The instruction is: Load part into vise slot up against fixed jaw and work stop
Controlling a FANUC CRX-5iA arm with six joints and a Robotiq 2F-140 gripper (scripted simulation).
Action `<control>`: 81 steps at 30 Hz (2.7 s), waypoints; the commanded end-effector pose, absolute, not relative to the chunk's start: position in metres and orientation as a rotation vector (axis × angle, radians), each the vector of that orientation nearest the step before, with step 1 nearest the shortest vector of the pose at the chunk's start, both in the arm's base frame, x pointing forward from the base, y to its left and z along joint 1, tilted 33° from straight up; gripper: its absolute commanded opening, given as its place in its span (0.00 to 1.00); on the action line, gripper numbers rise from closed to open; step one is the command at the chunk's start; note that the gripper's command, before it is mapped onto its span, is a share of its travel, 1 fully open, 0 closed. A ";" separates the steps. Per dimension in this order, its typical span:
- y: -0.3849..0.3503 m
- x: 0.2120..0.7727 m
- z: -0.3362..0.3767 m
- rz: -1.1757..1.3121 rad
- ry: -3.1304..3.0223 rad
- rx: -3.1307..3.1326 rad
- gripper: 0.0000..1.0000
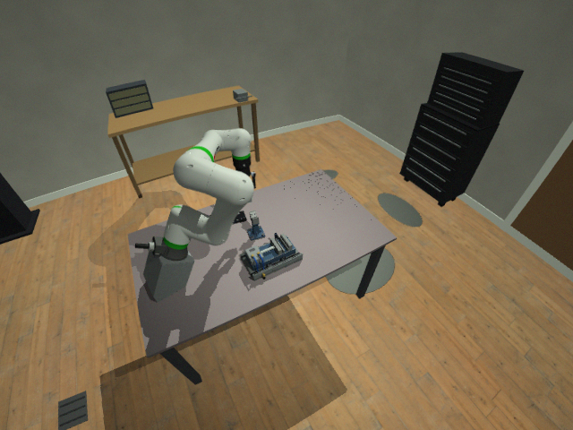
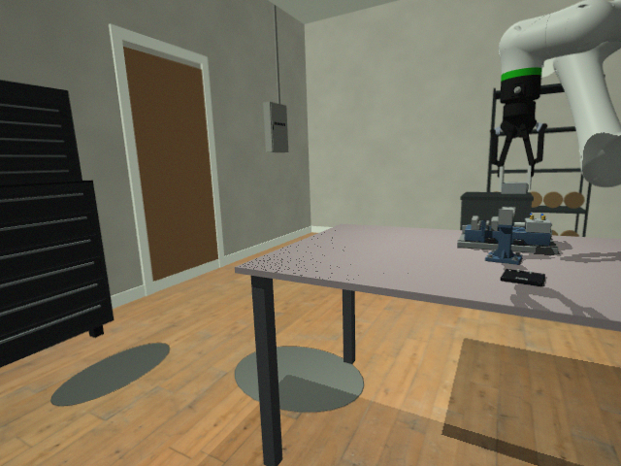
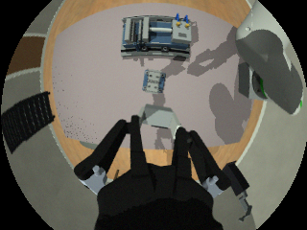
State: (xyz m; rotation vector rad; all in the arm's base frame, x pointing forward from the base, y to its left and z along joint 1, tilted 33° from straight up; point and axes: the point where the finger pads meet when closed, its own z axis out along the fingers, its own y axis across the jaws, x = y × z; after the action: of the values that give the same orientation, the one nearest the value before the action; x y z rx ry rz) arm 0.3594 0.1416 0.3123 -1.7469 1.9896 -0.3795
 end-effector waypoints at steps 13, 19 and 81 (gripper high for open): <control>0.097 0.366 0.315 -0.383 1.978 -1.748 0.00; 0.083 0.367 0.316 -0.387 1.972 -1.746 0.00; 0.066 0.367 0.317 -0.394 1.965 -1.744 0.00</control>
State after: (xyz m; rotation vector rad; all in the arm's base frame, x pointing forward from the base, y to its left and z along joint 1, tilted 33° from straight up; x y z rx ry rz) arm 0.3671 0.0657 0.3172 -1.7438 1.9649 -0.3935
